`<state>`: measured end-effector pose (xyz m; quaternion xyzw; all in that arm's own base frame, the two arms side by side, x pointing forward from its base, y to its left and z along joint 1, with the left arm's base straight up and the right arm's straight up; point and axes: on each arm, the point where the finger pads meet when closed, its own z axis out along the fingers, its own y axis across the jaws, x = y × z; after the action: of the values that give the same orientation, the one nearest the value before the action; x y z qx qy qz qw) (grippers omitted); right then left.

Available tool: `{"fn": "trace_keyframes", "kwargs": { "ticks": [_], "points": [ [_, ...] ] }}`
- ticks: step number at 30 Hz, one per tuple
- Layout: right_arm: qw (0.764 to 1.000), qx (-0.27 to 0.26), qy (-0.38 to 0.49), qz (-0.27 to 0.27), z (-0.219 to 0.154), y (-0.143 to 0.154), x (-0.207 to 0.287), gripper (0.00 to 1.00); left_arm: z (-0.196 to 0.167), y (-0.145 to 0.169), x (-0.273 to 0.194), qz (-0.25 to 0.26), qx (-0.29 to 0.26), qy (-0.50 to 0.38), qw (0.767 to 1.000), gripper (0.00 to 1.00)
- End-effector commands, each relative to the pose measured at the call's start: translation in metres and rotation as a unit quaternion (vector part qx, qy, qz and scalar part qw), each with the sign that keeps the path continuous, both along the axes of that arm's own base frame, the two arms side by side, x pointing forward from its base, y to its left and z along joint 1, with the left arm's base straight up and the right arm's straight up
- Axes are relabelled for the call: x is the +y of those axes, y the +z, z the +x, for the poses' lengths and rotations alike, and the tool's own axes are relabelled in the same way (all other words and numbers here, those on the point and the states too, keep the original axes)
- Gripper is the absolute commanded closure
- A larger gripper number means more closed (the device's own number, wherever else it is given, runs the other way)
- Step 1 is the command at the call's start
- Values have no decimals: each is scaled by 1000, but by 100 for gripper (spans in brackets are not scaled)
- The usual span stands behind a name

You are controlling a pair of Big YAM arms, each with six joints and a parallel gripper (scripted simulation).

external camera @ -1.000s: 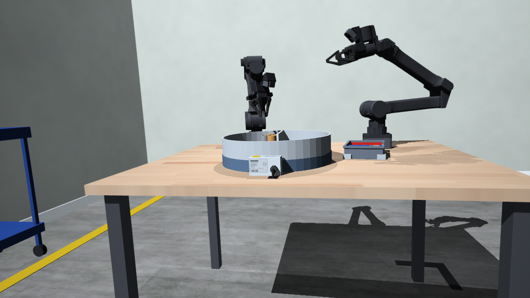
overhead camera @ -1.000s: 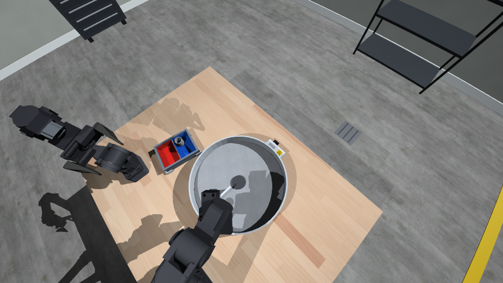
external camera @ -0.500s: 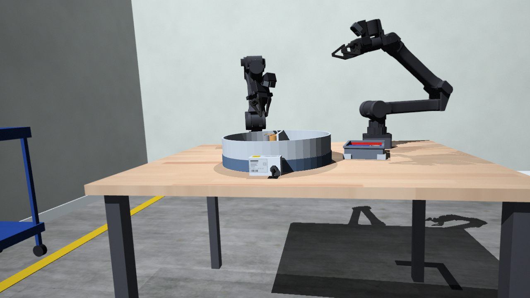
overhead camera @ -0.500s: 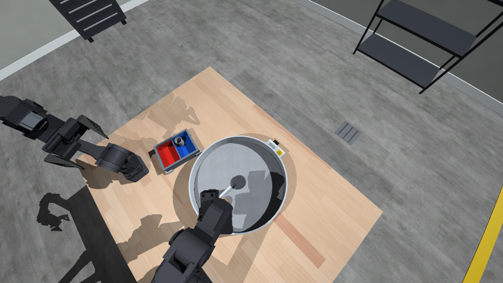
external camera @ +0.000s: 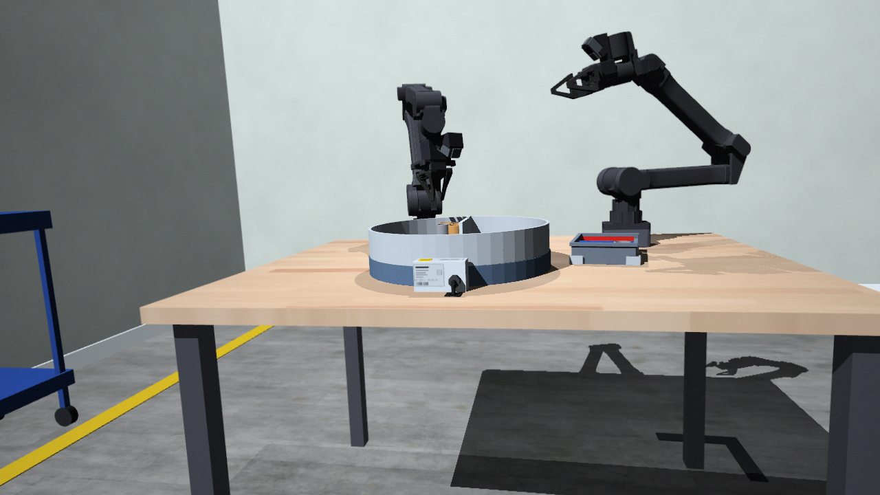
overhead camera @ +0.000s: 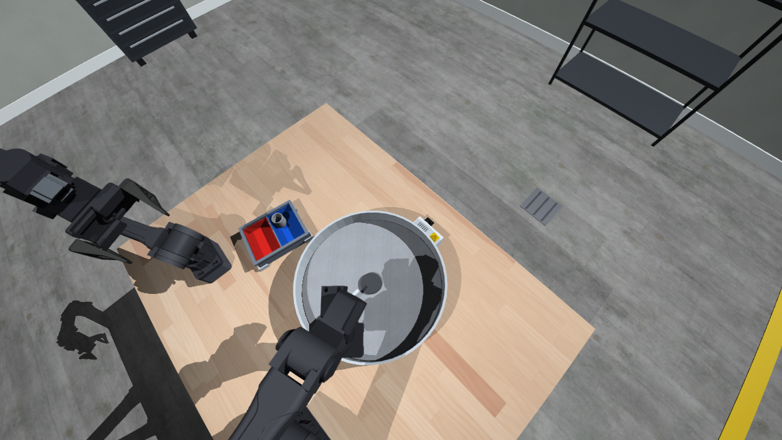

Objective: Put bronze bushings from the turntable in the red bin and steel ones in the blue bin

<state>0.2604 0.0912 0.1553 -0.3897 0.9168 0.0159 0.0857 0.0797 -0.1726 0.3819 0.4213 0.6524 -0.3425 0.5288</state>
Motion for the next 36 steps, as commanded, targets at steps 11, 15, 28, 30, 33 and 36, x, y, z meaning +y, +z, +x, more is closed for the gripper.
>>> {"fn": "trace_keyframes", "kwargs": {
  "ticks": [11,15,28,30,33,36],
  "points": [
    [996,69,-11,-46,5,-21,3,71,-5,26,12,-20,-19,2,1000,0],
    [996,77,-11,-49,0,-33,2,71,-5,26,12,-20,-19,2,1000,0],
    [996,78,-14,-49,0,-51,3,71,-3,16,7,-17,-10,-1,1000,0],
    [997,66,-15,-45,10,-44,6,71,-3,16,7,-17,-10,-1,1000,0],
    [996,71,-15,-46,6,-52,5,71,-3,16,7,-17,-10,-1,1000,0],
    [996,78,-14,-49,0,-62,3,71,-3,16,7,-17,-10,-1,1000,0]
  ]
}}
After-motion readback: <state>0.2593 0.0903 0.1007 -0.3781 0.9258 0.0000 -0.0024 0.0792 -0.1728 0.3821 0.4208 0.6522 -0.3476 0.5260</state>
